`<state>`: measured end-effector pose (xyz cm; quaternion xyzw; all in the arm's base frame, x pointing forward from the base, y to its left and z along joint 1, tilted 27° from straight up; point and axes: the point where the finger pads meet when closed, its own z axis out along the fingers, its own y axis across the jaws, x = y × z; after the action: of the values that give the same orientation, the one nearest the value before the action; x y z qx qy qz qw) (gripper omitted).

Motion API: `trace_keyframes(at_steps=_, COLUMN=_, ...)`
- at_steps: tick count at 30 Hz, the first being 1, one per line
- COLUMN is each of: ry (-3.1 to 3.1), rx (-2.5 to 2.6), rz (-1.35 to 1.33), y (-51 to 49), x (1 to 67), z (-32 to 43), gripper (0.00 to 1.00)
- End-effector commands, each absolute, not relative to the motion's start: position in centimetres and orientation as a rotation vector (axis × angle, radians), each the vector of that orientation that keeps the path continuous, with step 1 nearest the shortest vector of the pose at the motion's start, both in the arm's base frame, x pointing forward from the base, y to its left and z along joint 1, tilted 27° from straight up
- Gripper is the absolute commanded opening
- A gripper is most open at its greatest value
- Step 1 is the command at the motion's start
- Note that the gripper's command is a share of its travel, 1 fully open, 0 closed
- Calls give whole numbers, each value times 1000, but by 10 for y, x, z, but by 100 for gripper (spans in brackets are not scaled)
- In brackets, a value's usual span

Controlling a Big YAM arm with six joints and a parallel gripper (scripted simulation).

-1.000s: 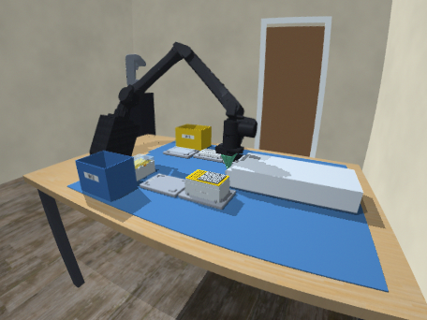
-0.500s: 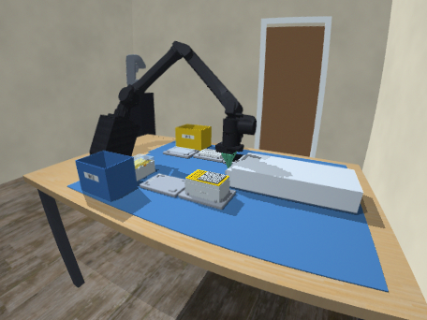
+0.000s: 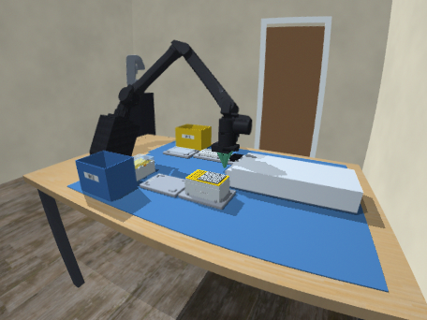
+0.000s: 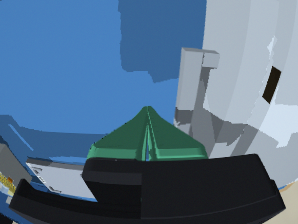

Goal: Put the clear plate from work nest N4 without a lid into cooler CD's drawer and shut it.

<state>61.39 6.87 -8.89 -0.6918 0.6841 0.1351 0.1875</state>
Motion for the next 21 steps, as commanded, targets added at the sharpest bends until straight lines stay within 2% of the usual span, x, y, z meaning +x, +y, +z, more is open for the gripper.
trace_keyframes(at_steps=1, ry=1900, rx=-1939, rz=339, y=75, x=617, z=-70, gripper=0)
trace_keyframes(at_steps=21, ry=1909, rx=-1942, rz=355, y=75, x=596, z=-81, gripper=0)
